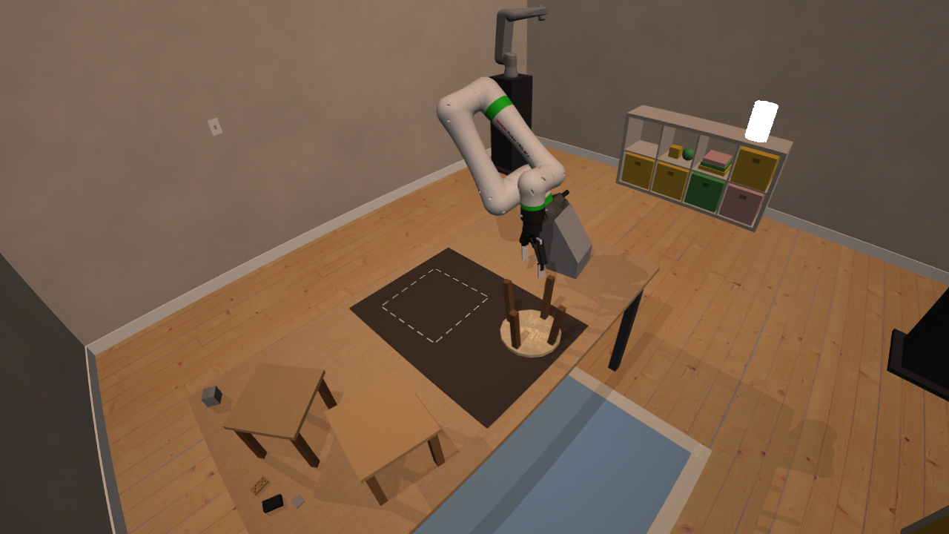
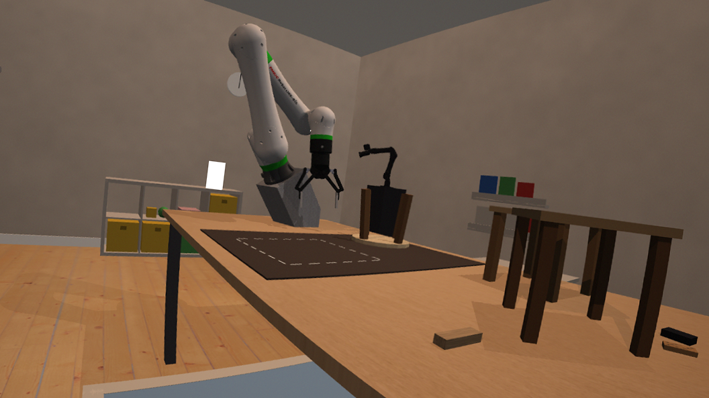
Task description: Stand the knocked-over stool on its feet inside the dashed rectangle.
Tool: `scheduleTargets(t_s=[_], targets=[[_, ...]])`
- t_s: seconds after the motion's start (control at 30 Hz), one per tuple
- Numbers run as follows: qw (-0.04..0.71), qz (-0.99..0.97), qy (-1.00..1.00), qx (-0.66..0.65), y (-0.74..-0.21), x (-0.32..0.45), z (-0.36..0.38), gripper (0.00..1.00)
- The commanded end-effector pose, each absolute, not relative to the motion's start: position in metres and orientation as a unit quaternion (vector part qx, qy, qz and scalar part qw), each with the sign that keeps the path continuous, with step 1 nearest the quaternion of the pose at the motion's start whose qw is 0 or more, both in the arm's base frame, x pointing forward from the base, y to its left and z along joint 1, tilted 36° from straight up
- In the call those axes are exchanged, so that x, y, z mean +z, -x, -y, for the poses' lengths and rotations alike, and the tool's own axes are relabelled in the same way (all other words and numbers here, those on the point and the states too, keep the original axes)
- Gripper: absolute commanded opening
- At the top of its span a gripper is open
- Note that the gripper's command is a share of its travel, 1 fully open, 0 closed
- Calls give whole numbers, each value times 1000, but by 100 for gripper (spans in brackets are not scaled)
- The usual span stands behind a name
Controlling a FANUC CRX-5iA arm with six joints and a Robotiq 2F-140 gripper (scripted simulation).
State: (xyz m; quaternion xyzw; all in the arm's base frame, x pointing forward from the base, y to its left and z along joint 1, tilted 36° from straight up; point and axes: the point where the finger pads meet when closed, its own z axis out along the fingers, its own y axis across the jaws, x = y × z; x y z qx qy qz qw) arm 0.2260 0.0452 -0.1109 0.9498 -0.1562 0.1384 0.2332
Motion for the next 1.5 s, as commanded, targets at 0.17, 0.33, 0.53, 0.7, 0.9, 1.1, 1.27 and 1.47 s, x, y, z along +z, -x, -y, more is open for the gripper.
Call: scheduleTargets(t_s=[0.17, 0.33, 0.53, 0.7, 0.9, 1.1, 1.27, 1.47], targets=[[231, 180, -945, 145, -235, -108, -57, 100], [222, 288, -915, 175, -276, -96, -111, 100], [209, 402, -868, 204, -319, -84, -171, 100], [198, 474, -829, 222, -348, -75, -212, 100], [187, 535, -790, 236, -373, -68, -247, 100], [175, 592, -747, 249, -399, -60, -283, 100], [171, 613, -729, 253, -408, -57, -297, 100], [170, 615, -727, 254, -409, -57, -298, 100]])
